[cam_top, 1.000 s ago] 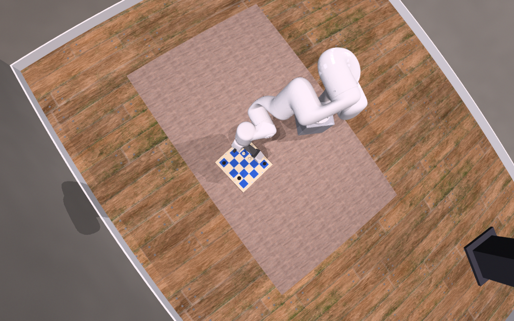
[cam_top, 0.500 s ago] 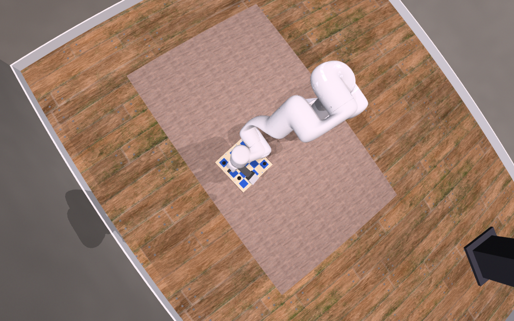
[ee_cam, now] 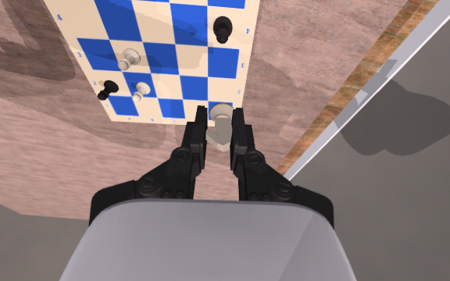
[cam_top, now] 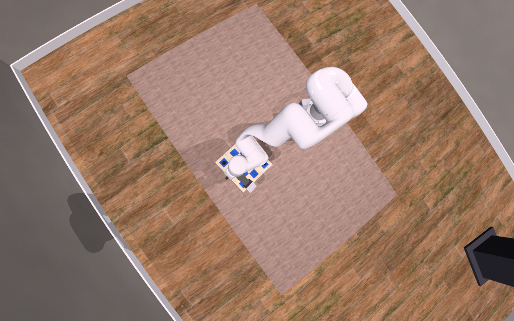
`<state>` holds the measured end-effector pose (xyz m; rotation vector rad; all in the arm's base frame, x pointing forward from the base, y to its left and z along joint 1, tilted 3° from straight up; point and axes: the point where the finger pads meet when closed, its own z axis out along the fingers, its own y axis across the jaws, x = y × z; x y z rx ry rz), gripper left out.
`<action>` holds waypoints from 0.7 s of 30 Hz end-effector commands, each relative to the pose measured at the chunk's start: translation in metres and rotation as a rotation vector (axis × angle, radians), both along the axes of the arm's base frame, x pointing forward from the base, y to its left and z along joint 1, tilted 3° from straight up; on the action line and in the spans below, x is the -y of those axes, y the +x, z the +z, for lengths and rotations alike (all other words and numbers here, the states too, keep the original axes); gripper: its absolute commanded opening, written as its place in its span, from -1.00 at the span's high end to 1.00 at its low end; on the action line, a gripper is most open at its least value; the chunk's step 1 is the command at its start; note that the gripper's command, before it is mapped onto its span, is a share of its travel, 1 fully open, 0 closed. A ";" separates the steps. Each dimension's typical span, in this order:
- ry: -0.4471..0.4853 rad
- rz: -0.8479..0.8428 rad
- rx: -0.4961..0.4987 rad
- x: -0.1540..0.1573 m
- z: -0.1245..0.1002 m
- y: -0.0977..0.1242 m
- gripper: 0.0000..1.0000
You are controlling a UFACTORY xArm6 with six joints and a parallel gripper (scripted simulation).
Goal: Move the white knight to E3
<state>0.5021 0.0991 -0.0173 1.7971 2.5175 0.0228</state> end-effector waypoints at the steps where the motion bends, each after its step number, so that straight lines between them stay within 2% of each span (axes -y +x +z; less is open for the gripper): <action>1: 0.001 0.001 0.004 -0.001 0.001 0.002 1.00; 7: 0.001 0.001 0.004 0.000 -0.012 0.002 1.00; 13: 0.001 0.001 0.004 0.000 -0.038 0.004 1.00; 15: 0.001 0.001 0.004 0.000 -0.038 0.004 1.00; 21: 0.001 0.001 0.004 0.000 -0.067 0.006 1.00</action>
